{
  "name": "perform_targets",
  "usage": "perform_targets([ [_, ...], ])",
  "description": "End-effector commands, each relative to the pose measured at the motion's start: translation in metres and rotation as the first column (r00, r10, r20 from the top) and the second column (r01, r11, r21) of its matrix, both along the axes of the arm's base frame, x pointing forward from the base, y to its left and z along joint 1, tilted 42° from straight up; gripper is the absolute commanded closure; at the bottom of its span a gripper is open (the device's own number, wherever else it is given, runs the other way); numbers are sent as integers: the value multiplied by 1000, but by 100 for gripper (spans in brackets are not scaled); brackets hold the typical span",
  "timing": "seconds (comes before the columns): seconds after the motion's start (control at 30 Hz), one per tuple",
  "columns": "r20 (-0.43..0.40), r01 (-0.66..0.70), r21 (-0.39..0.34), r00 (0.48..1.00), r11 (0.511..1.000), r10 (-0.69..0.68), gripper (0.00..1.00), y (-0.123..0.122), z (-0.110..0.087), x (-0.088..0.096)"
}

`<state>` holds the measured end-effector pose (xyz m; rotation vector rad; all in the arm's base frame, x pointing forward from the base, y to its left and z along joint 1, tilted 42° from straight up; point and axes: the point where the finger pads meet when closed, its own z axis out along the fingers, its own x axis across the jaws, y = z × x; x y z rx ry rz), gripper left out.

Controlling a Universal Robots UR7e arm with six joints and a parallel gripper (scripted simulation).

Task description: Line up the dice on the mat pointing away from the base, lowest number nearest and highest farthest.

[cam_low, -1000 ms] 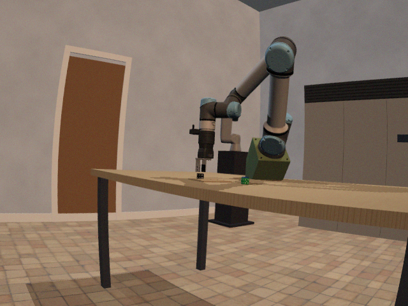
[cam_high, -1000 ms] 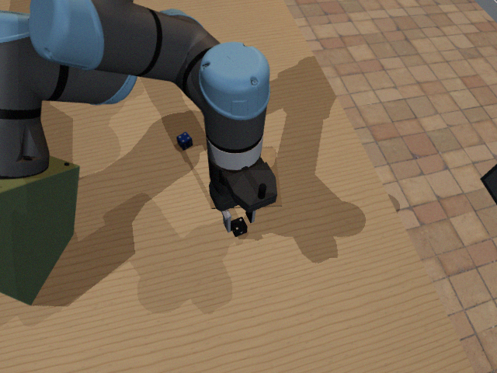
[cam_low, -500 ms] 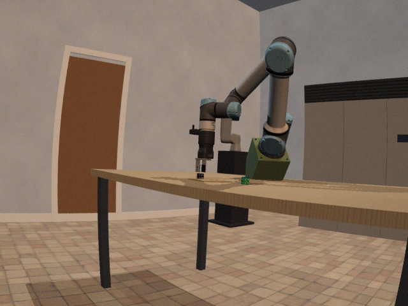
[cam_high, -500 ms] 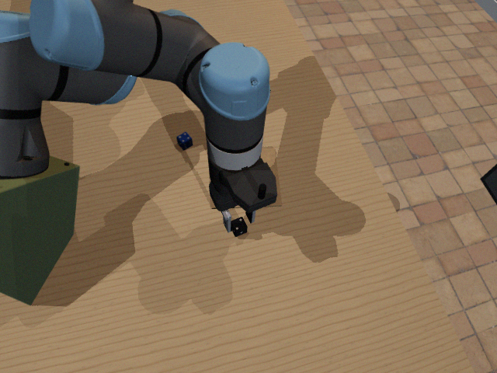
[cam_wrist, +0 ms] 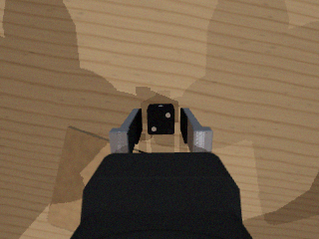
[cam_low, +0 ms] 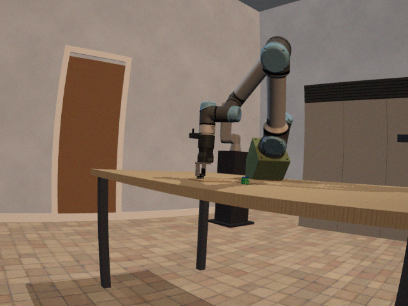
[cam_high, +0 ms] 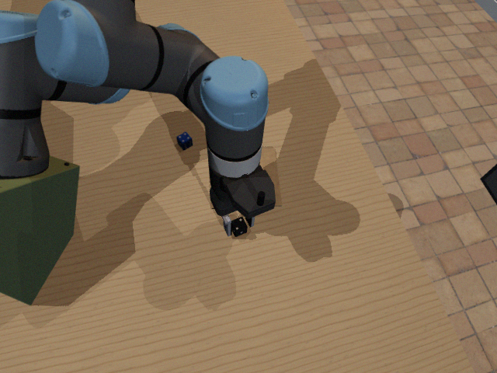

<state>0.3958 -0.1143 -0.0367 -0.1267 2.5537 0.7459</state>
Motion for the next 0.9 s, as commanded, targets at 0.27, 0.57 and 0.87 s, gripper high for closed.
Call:
perform_targets([
  [0.27,0,0,-1,1000,1000,0,21,6,-9,5],
  [0.57,0,0,-1,1000,1000,0,21,6,-9,5],
  [0.87,0,0,-1,1000,1000,0,21,6,-9,5],
])
